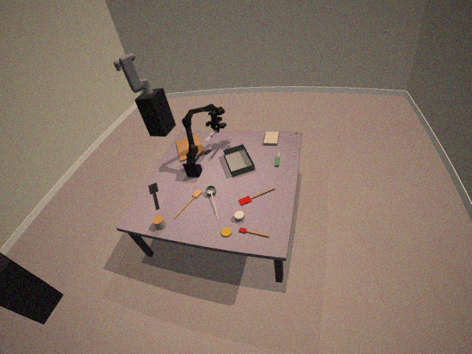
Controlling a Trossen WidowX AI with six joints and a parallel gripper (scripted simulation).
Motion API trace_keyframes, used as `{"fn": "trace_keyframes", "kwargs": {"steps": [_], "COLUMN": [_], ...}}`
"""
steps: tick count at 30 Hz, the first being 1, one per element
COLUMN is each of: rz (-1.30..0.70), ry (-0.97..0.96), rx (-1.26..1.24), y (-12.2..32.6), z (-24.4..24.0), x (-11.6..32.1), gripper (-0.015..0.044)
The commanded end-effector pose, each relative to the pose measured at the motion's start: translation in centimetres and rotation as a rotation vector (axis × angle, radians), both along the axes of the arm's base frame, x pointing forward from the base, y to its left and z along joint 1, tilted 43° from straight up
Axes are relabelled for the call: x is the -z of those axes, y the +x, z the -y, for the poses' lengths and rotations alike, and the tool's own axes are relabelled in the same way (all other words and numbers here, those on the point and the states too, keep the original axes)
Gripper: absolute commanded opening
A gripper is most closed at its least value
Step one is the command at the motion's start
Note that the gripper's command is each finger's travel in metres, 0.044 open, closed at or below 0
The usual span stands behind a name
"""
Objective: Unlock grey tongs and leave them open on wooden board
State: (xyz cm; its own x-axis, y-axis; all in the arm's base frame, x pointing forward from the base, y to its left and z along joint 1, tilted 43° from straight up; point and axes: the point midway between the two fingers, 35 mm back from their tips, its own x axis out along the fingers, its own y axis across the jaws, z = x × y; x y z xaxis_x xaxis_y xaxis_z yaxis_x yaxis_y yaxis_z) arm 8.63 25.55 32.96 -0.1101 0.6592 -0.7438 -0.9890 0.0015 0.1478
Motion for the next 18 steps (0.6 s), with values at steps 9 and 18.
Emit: {"fn": "trace_keyframes", "kwargs": {"steps": [9,18], "rz": [0.040,0.078], "ry": [-0.070,-0.109], "rx": [-0.067,-0.119], "y": [-3.7,-6.4], "z": [-0.8,-1.3], "x": [0.8,1.3], "gripper": [-0.0150,-0.0150]}}
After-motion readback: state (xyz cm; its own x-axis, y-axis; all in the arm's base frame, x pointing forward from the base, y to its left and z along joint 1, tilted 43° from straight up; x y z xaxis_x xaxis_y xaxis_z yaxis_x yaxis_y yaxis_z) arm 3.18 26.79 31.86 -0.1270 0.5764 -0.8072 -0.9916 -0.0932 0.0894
